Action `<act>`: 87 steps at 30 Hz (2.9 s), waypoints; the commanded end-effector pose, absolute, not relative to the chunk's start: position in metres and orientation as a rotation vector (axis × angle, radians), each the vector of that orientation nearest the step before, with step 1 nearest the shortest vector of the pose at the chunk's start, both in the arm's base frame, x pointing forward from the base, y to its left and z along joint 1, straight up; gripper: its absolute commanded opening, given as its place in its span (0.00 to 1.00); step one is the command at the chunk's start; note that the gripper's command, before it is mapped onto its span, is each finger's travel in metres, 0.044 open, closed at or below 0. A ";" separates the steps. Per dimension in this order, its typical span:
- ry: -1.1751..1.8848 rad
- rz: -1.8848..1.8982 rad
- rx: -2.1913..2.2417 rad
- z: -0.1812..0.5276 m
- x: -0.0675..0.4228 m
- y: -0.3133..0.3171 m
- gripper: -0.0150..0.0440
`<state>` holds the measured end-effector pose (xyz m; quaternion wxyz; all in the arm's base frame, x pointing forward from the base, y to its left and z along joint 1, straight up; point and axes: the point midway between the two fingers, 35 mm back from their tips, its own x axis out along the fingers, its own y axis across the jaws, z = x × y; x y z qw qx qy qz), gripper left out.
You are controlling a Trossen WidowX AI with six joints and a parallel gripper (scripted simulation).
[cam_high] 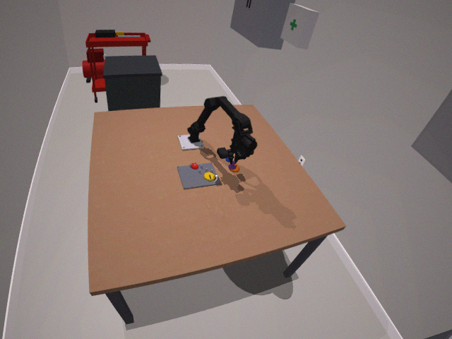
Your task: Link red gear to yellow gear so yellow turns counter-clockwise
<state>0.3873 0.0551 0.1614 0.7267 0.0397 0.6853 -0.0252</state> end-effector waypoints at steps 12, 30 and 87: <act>1.501 -0.054 0.086 0.192 0.382 0.052 0.25; 1.500 -0.055 0.084 0.202 0.374 0.042 0.25; 1.520 -0.063 0.074 0.165 0.327 -0.017 0.25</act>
